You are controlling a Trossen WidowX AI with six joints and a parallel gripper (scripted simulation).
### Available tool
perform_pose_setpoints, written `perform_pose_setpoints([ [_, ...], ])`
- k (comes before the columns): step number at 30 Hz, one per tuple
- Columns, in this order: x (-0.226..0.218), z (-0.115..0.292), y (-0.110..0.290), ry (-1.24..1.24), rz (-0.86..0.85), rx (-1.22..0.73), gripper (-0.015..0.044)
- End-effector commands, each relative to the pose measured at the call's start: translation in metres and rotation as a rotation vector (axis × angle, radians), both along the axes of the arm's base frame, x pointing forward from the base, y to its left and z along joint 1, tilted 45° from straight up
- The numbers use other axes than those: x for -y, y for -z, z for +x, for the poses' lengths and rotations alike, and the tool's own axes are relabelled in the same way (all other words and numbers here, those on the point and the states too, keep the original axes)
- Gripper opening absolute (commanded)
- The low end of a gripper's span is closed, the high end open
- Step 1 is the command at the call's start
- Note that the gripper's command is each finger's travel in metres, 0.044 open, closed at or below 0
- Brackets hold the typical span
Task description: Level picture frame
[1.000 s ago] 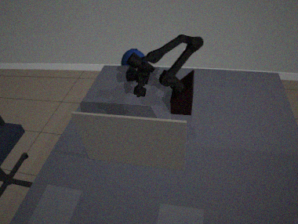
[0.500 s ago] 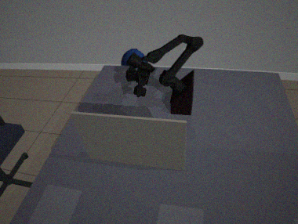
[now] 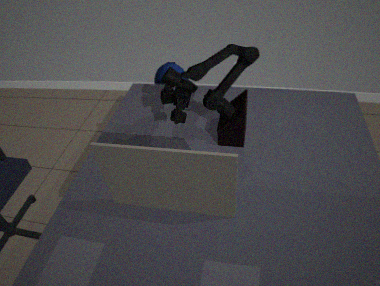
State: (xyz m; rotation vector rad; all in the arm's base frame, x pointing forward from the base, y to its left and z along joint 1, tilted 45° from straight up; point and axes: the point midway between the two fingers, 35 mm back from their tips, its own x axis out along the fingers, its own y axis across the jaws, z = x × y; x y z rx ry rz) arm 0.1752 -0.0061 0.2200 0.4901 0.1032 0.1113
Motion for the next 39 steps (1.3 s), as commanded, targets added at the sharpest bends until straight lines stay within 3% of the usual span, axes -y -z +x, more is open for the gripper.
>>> perform_pose_setpoints([
  [1,-0.001,0.000,0.000,-0.006,-0.003,0.001,0.0260],
  [22,0.001,0.001,0.000,-0.001,-0.001,0.001,0.0260],
  [33,0.019,0.066,0.025,-0.053,-0.038,0.075,0.0260],
  [39,0.017,0.071,0.031,-0.061,-0.040,0.087,0.0260],
])
